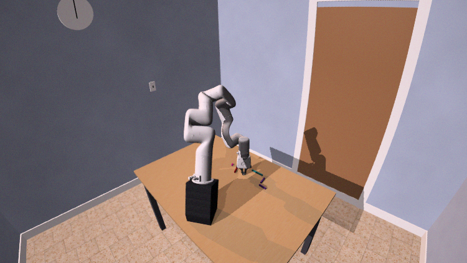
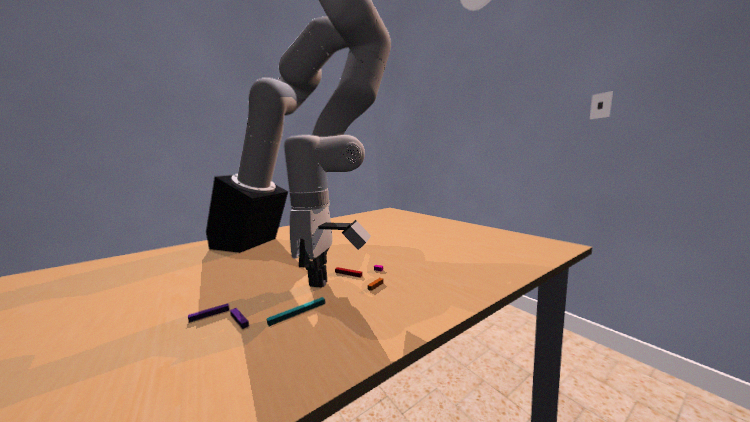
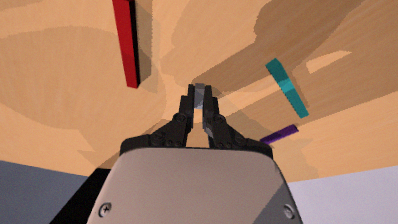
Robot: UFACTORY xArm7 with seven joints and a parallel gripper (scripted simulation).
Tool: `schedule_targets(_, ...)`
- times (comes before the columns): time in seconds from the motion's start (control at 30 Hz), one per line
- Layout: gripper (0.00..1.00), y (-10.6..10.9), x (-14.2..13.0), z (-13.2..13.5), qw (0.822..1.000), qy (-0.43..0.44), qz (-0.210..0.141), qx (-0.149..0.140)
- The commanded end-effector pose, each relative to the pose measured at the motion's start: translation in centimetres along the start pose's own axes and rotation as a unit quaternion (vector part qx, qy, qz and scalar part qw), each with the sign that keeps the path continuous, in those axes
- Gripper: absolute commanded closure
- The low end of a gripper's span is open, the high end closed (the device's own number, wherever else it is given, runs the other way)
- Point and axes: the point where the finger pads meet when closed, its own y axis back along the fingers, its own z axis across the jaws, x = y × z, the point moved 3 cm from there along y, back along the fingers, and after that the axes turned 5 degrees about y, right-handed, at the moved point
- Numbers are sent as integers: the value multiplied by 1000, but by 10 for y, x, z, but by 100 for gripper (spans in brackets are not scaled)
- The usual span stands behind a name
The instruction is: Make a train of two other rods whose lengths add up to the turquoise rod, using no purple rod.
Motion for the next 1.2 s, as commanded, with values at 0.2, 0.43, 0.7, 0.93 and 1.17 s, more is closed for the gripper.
schedule_targets(0.2,96,7,0,1,1000,0,1,-1)
schedule_targets(0.43,96,32,0,1,1000,0,1,-1)
schedule_targets(0.7,96,70,0,1,1000,0,1,-1)
schedule_targets(0.93,96,84,0,1,1000,-1,0,-1)
schedule_targets(1.17,96,96,0,1,1000,0,1,-1)
